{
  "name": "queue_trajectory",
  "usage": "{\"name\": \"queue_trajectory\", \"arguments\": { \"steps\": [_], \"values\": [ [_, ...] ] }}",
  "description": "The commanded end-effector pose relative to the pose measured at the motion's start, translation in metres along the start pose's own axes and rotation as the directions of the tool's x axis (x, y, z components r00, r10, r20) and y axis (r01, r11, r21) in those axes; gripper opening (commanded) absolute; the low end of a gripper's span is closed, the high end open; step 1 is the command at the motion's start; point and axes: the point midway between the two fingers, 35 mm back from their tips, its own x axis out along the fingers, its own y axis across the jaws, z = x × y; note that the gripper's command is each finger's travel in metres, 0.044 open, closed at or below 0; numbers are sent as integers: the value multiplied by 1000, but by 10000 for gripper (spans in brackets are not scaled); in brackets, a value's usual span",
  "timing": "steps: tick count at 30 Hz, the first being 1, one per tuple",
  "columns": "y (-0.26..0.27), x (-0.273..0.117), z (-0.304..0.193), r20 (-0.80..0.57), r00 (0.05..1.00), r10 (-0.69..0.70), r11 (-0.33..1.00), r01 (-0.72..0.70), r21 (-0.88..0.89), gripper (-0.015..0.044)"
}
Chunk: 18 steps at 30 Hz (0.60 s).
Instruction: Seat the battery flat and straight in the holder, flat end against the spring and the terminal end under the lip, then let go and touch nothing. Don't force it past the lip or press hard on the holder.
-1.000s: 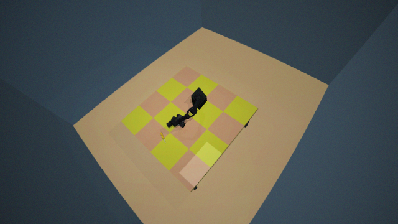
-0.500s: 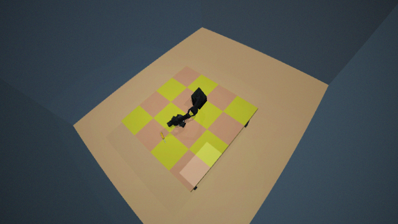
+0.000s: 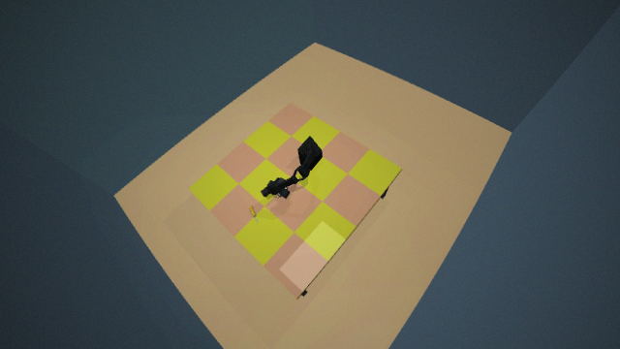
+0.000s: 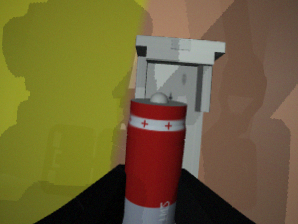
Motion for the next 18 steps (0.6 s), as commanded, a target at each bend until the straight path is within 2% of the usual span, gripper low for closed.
{"name": "queue_trajectory", "arguments": {
  "steps": [1,18],
  "values": [
    [-1,0,-4,-30,1000,-3,1000,3,-10,68],
    [-2,1,-1,-84,996,2,1000,-3,-7,68]
  ]
}}
